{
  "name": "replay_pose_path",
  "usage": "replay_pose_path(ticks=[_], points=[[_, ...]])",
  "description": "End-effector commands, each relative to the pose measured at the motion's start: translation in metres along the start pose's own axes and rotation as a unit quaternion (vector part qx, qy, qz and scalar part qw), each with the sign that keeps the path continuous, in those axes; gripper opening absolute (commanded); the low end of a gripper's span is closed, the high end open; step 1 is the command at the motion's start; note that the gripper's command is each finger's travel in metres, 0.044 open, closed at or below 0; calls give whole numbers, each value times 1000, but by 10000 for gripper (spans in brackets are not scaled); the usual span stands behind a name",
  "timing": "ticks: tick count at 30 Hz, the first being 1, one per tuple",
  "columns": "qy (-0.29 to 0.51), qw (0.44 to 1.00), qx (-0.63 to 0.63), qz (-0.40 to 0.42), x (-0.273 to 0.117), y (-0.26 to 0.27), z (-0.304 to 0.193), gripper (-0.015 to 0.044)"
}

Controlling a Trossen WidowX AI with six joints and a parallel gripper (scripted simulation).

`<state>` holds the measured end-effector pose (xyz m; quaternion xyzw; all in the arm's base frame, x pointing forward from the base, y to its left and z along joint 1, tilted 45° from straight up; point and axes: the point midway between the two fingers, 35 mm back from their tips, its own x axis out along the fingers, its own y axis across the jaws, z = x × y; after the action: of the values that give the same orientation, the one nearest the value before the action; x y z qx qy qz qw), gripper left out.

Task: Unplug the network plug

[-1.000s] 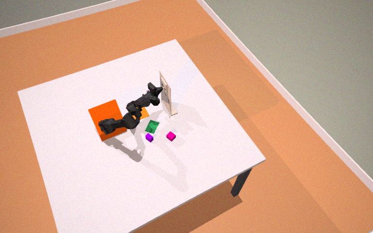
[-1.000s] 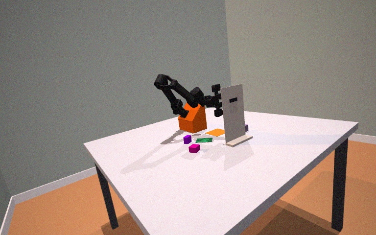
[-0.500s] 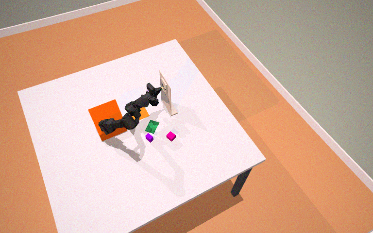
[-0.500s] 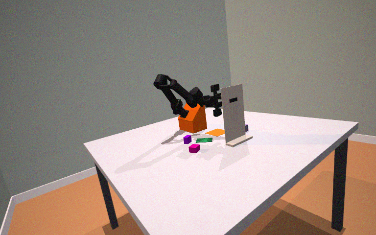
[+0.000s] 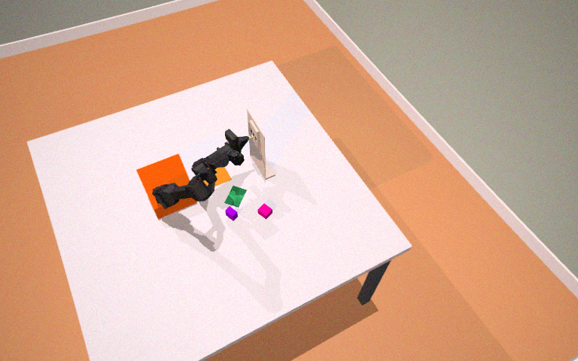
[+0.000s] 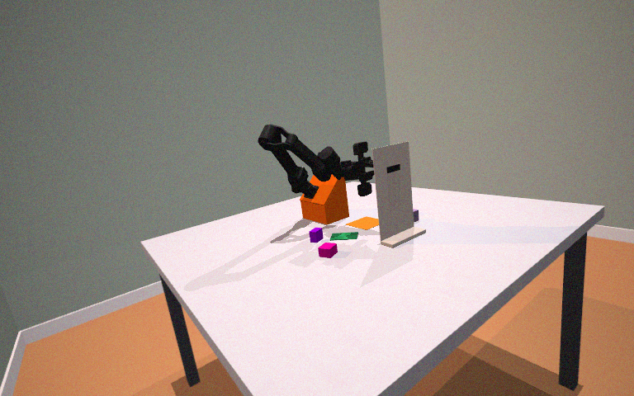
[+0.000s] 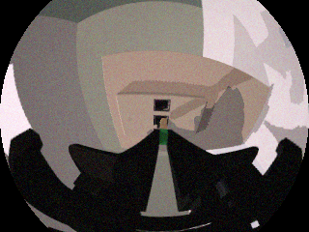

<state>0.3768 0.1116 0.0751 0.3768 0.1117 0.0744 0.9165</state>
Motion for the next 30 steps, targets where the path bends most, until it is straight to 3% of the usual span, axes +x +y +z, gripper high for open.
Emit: replay_pose_path(ticks=[1, 30], points=[[1, 1000, 0, -3, -5, -1, -2, 0], [2, 1000, 0, -3, -22, -2, -4, 0]])
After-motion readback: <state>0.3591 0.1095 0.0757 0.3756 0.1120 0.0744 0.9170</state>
